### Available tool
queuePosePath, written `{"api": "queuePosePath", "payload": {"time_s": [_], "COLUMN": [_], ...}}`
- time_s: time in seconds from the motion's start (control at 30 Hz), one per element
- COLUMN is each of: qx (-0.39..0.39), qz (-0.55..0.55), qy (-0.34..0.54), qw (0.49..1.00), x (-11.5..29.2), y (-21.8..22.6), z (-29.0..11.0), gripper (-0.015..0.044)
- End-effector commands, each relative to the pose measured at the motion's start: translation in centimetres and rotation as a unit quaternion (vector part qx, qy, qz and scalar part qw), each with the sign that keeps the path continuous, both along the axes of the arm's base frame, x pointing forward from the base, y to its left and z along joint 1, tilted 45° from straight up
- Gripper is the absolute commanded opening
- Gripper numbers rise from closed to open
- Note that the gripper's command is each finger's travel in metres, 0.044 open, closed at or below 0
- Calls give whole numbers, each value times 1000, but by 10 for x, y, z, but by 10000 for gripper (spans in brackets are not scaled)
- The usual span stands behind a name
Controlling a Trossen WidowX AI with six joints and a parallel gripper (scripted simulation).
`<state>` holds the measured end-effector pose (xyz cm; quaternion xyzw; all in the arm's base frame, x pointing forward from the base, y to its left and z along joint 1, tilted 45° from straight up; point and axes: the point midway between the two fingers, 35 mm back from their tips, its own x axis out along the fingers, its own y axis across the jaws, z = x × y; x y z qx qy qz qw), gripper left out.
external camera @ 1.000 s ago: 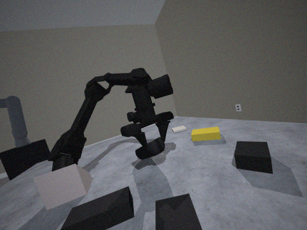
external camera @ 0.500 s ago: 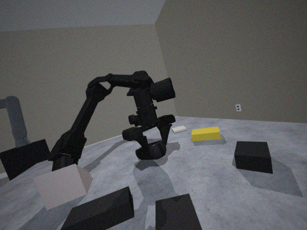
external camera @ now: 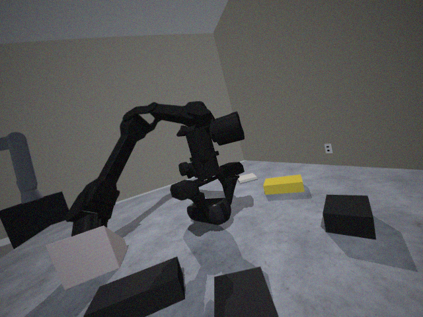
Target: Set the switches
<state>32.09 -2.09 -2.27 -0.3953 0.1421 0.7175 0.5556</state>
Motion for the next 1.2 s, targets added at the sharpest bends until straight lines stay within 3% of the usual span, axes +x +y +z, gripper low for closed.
{"api": "queuePosePath", "payload": {"time_s": [0.0, 1.0, 1.13, 1.17], "qx": [5, 1, 1, 1], "qz": [-3, 1, 1, 1], "qy": [5, 1, 2, 2], "qw": [1000, 1000, 1000, 1000], "x": [-1, 0, 0, 0], "y": [3, 9, 9, 9], "z": [-3, -16, -17, -17], "gripper": [338, 337, 440, 440]}}
